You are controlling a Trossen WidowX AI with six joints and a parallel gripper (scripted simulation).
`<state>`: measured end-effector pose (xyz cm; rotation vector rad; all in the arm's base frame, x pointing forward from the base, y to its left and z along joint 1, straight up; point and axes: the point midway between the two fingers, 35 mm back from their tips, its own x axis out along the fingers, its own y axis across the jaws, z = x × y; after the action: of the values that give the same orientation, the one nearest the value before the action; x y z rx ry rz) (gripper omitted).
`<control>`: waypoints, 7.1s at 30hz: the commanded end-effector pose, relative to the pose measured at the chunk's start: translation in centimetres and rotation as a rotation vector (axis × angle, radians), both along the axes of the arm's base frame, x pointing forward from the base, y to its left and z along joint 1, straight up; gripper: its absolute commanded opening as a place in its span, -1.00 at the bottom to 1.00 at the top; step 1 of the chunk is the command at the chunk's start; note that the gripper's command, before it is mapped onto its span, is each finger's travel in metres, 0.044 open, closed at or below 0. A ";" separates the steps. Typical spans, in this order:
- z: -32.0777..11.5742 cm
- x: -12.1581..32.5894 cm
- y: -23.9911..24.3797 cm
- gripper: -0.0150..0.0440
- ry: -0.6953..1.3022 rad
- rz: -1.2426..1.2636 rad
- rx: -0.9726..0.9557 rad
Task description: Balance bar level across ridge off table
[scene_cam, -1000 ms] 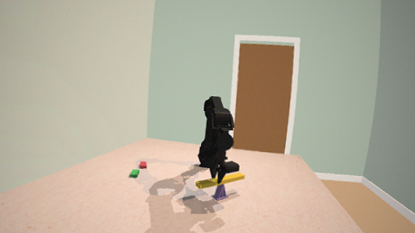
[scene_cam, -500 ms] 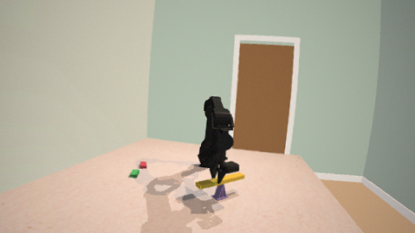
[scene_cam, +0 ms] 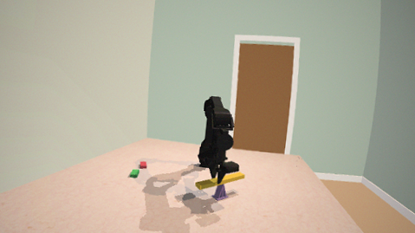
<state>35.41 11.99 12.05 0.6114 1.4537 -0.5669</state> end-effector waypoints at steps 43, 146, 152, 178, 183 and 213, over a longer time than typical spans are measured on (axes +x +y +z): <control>0.0 0.0 0.0 -0.49 0.006 -0.004 -0.001; 0.2 0.0 0.0 0.07 0.004 -0.001 -0.001; 0.2 0.0 0.0 0.07 0.004 -0.001 -0.001; 0.2 0.0 0.0 0.09 0.004 -0.001 -0.001; 0.2 0.0 0.0 0.09 0.004 -0.001 -0.001; 0.4 0.0 0.0 1.00 0.002 -0.001 -0.001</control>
<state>35.42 11.97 12.24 0.6108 1.4563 -0.5698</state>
